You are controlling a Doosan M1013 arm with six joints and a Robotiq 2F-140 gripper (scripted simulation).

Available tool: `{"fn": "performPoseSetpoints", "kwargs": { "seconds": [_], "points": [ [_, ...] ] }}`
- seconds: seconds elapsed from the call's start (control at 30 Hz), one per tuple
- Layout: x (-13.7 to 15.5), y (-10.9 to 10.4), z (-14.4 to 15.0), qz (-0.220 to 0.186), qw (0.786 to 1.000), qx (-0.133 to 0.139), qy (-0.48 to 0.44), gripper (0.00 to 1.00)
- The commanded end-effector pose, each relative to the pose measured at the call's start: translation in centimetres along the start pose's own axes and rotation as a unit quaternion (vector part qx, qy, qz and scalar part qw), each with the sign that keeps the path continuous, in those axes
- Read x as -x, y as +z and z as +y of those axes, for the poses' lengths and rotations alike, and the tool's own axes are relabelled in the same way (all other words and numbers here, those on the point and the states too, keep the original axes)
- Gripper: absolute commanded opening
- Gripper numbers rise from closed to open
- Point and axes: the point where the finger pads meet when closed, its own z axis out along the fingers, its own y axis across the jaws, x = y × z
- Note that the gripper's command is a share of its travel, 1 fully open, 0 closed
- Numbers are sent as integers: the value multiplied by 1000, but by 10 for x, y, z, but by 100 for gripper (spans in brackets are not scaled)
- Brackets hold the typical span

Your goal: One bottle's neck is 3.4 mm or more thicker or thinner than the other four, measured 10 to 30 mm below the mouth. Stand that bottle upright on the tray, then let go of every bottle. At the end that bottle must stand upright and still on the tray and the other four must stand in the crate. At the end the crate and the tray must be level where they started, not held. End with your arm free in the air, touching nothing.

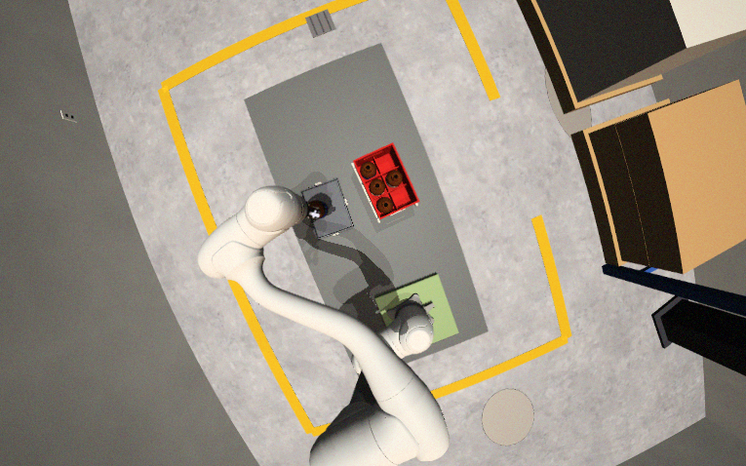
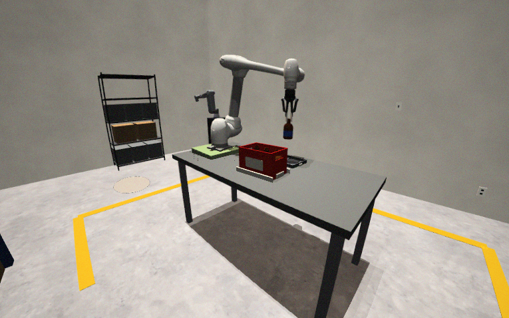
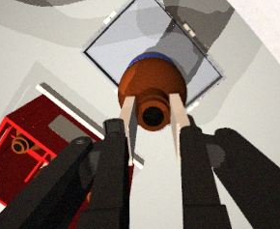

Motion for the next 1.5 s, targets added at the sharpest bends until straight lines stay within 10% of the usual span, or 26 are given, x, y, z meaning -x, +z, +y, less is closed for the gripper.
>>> {"fn": "performPoseSetpoints", "kwargs": {
  "seconds": [0.0, 1.47],
  "points": [
    [-1, -2, 1, -3, 1000, 3, 1, 0],
    [2, 1, 2, -3, 1000, 3, 1, 0]
  ]
}}
